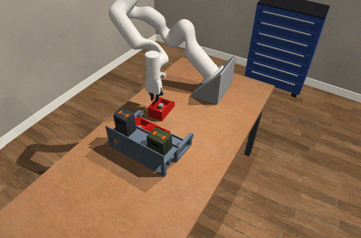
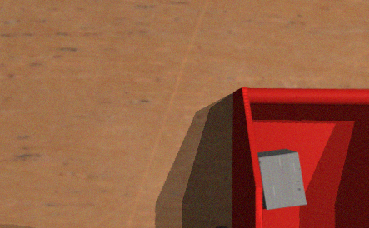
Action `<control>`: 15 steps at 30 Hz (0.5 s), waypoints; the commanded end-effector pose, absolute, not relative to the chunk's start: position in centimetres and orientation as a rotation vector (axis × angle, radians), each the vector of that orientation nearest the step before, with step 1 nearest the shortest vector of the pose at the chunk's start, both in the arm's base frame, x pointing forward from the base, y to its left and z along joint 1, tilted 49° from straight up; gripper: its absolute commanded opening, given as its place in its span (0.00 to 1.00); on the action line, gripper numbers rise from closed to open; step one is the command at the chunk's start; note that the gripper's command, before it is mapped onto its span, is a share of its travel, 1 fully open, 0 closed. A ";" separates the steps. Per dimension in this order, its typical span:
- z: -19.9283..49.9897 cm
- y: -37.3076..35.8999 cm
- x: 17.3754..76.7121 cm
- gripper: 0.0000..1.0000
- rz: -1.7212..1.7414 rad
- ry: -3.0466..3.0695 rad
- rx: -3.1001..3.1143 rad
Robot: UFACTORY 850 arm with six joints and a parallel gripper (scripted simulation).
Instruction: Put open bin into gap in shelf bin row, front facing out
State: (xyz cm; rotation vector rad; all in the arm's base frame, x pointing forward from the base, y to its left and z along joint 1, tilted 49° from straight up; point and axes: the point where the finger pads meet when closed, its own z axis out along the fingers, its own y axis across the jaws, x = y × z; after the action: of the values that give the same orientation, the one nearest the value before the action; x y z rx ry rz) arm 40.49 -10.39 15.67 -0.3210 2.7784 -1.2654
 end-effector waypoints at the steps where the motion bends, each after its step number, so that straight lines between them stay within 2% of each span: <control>1: 15.6 -10.5 40.6 0.29 -1.265 2.777 -0.321; 15: 14.9 -11.3 40.7 0.29 -1.265 2.777 -0.321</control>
State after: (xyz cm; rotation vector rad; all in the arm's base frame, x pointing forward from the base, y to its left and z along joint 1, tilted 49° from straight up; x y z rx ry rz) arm 40.62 -10.94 15.19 -0.3207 2.7780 -1.2651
